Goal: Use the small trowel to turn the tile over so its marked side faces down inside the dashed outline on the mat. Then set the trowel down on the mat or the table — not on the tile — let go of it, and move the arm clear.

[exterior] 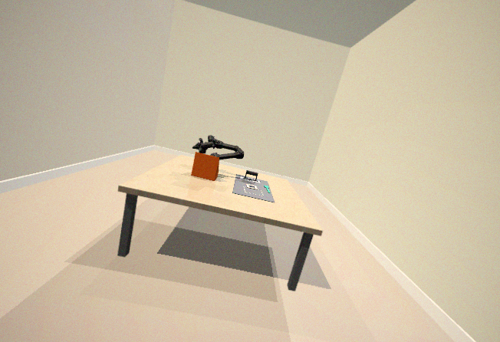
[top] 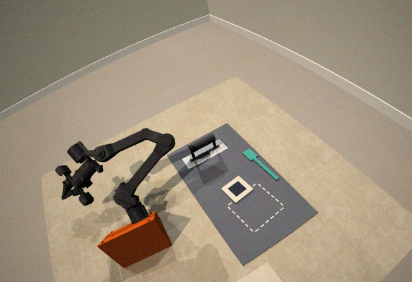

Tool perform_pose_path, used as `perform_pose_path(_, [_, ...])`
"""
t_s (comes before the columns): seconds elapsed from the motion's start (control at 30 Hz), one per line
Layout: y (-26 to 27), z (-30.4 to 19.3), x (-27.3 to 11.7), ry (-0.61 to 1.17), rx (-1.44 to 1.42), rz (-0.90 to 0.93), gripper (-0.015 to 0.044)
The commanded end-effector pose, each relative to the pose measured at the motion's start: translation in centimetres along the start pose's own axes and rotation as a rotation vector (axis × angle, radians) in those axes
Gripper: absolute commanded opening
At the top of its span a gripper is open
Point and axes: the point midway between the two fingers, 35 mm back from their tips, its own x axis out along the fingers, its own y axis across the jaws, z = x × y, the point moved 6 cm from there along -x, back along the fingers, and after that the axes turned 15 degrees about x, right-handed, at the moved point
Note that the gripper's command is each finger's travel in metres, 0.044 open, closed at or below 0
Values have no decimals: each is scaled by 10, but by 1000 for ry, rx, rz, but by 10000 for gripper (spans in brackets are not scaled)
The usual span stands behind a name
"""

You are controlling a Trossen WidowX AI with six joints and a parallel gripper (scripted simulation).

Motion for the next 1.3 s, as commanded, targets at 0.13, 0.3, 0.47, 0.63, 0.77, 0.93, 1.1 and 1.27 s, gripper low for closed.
perform_pose_path(0.13, [0, 0, 0, 0, 0, 0, 0])
perform_pose_path(0.3, [0, 0, 0, 0, 0, 0, 100])
perform_pose_path(0.47, [0, 0, 0, 0, 0, 0, 100])
perform_pose_path(0.63, [0, 0, 0, 0, 0, 0, 100])
perform_pose_path(0.77, [0, 0, 0, 0, 0, 0, 100])
perform_pose_path(0.93, [0, 0, 0, 0, 0, 0, 100])
perform_pose_path(1.1, [0, 0, 0, 0, 0, 0, 0])
perform_pose_path(1.27, [0, 0, 0, 0, 0, 0, 0])
